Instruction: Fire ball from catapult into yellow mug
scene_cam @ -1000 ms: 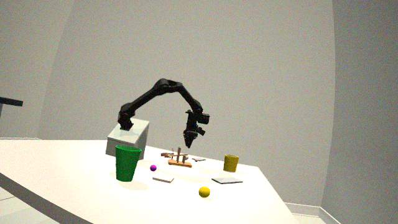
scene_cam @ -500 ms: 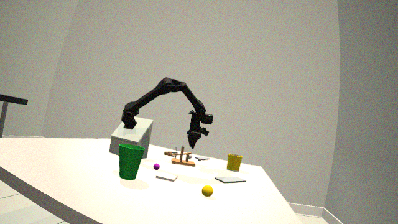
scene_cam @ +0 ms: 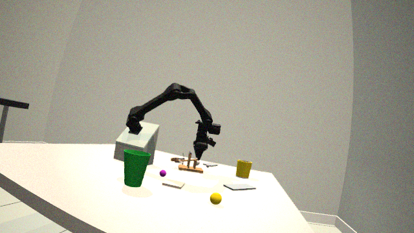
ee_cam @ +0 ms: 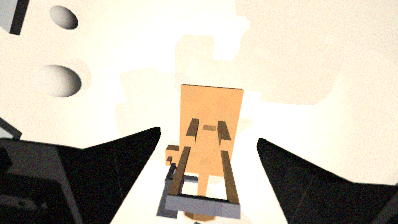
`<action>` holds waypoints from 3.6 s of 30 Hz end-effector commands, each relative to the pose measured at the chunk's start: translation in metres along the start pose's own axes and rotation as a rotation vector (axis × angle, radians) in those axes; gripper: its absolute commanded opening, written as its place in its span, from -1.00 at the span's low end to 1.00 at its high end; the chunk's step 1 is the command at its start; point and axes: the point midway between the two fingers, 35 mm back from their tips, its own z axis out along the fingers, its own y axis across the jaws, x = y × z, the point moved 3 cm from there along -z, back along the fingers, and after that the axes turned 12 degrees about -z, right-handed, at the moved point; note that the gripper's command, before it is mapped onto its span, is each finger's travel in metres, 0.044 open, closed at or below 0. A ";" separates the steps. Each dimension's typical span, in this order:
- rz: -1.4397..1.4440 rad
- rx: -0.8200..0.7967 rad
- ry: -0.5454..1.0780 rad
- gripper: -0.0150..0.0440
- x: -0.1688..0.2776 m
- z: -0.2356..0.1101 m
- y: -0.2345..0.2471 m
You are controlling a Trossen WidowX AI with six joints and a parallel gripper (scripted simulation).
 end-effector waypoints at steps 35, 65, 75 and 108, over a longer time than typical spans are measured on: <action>-0.001 0.001 0.007 0.29 0.002 0.042 0.000; -0.006 0.001 0.009 -0.49 0.001 0.009 0.000; -0.007 0.002 0.010 -0.49 0.001 0.026 0.000; 0.000 -0.002 0.014 0.84 0.001 0.039 0.000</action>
